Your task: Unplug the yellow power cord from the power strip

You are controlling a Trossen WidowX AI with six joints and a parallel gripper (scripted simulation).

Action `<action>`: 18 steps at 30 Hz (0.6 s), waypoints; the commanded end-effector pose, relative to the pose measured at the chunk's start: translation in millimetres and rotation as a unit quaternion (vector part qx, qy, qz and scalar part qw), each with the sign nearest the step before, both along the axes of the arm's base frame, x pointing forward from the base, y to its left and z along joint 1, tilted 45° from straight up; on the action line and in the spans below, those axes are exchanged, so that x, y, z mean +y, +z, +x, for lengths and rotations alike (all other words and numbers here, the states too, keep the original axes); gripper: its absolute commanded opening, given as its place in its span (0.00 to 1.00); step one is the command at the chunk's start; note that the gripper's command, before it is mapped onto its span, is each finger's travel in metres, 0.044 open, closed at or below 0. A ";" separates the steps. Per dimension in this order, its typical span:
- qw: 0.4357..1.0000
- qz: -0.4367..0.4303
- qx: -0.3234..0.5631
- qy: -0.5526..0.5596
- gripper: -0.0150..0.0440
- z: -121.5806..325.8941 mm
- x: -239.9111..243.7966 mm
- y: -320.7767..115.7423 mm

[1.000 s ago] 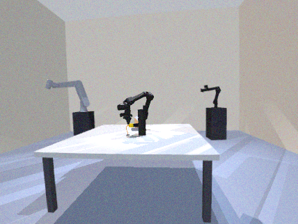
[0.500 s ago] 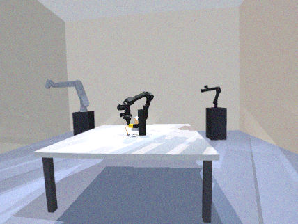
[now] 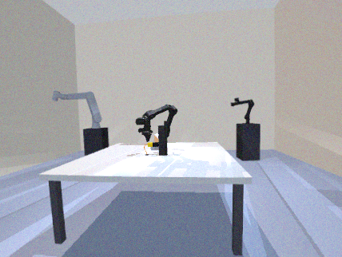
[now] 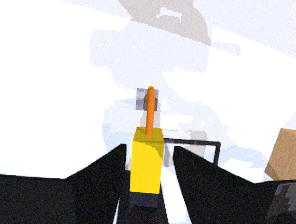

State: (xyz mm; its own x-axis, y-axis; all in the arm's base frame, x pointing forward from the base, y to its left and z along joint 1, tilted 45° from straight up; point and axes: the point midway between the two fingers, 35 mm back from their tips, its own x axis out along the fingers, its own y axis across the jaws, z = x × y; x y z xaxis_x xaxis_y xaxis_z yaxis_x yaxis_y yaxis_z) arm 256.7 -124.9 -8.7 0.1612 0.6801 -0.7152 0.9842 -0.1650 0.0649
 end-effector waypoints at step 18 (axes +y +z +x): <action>1.000 0.003 0.004 0.000 0.53 0.8 18.3 2.6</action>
State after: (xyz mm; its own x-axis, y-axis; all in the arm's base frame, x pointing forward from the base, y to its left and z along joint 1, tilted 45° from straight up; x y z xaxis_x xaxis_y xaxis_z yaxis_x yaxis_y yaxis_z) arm 257.1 -111.1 -3.2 0.1562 0.6797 -0.7167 0.9848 -0.1629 0.0601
